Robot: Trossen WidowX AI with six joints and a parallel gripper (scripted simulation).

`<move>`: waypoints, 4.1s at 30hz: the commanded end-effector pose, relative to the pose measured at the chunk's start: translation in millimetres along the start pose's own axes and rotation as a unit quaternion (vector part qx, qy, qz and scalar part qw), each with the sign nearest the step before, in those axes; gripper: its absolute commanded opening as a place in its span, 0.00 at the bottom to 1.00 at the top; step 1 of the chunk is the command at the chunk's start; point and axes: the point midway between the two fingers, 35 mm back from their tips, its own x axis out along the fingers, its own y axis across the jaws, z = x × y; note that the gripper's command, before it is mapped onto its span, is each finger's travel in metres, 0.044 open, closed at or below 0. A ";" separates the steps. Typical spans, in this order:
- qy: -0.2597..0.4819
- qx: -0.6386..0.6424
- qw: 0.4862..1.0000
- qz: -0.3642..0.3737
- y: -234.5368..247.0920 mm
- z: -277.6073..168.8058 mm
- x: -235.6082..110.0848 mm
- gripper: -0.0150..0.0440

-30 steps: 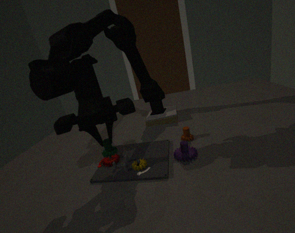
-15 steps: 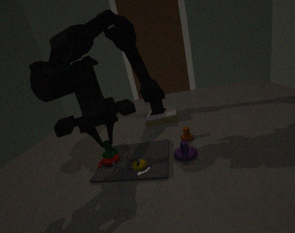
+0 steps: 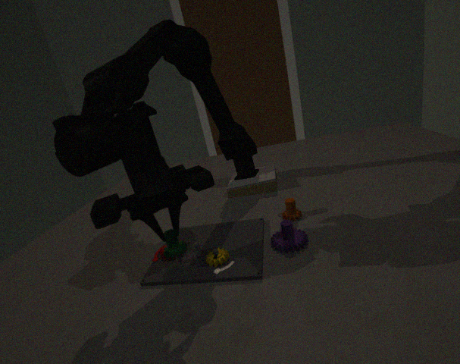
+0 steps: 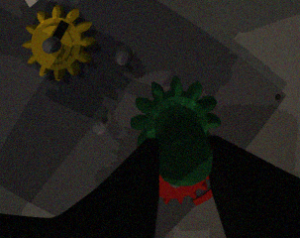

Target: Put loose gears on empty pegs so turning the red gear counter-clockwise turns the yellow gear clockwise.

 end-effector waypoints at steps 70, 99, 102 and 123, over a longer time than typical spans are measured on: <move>0.002 0.099 0.995 0.000 0.1 -0.1 11.0 0.49; 0.006 0.410 0.912 0.009 242.6 8.8 -16.0 1.00; 0.006 0.415 0.910 0.009 245.7 7.6 -15.7 1.00; 0.006 0.415 0.910 0.009 249.0 9.3 14.6 1.00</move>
